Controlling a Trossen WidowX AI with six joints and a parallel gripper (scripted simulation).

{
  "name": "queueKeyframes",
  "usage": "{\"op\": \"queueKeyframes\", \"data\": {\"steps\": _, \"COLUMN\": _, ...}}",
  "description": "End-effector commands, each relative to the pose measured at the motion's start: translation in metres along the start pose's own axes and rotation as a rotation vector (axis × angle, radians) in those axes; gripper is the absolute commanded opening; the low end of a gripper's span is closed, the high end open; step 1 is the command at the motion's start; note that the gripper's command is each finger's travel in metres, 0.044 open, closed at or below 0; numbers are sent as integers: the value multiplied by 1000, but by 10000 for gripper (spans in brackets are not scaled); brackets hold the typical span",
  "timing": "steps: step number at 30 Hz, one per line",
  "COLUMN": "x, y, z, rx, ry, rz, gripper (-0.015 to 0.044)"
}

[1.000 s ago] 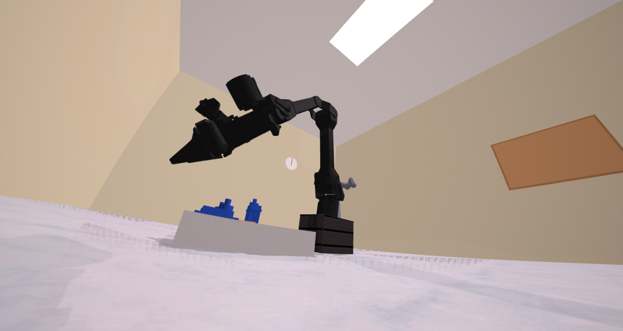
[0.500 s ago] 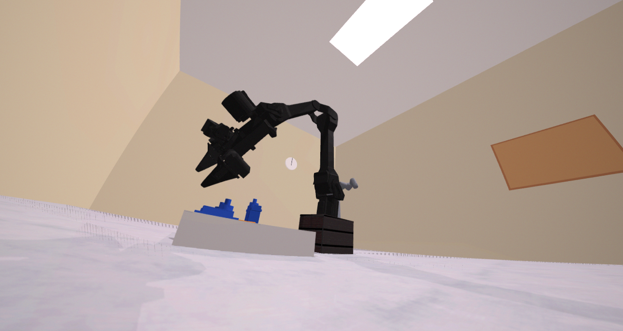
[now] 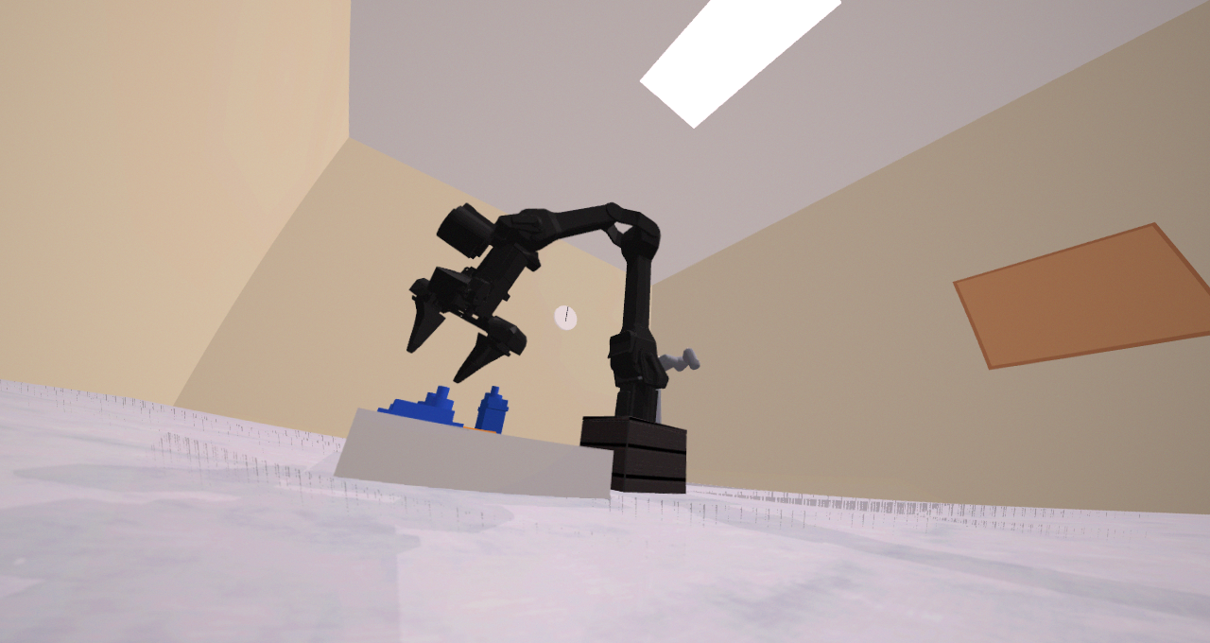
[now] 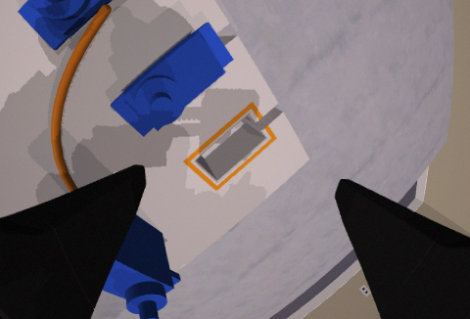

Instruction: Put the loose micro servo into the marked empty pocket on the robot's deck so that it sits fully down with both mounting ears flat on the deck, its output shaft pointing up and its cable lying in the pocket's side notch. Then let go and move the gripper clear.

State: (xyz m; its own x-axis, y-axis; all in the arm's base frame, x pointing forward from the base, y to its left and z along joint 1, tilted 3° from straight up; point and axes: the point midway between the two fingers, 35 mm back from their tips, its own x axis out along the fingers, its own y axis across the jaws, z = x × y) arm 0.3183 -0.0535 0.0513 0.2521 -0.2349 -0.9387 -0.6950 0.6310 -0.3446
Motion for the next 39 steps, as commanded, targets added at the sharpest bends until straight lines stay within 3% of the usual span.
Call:
{"op": "queueKeyframes", "data": {"steps": 1, "x": -5, "y": 7, "z": -19, "rx": -138, "ry": 2, "rz": 78, "gripper": 440}}
{"op": "queueKeyframes", "data": {"steps": 18, "x": -33, "y": 45, "z": -79, "rx": -606, "ry": -134, "rz": 357, "gripper": 440}}
{"op": "queueKeyframes", "data": {"steps": 39, "x": -9, "y": 57, "z": -80, "rx": -623, "ry": -145, "rz": 366, "gripper": 440}}
